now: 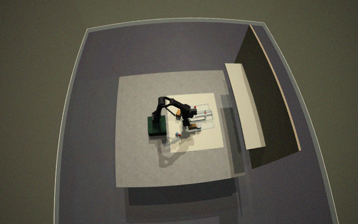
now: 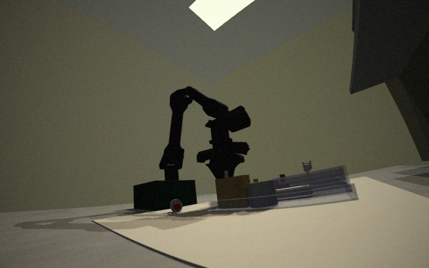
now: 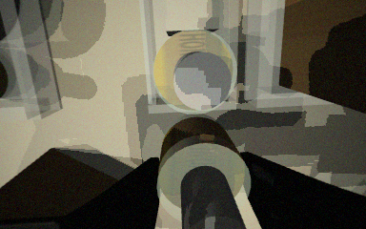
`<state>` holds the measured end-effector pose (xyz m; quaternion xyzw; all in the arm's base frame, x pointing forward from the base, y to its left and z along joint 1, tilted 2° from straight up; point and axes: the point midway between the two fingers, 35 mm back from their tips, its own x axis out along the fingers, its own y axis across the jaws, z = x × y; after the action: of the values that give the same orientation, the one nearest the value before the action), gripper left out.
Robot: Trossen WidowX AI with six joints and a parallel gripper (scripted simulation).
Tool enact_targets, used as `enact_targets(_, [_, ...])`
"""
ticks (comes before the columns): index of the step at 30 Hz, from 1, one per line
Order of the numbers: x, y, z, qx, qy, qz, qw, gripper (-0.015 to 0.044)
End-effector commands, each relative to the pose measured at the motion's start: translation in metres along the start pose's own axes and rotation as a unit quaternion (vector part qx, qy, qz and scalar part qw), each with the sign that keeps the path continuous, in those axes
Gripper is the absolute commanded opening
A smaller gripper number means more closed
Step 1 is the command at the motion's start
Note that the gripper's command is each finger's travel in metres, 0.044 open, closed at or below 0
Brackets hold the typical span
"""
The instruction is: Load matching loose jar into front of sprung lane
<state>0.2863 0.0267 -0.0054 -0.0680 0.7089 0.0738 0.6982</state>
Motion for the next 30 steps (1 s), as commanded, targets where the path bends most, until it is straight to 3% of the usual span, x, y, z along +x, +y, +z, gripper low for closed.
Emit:
enact_targets(1, [0.0,0.0,0.003,0.002,-0.003,0.001,1.0,0.0])
enact_targets(30, [-0.001,0.0,0.017,0.002,-0.003,0.001,1.0,0.0])
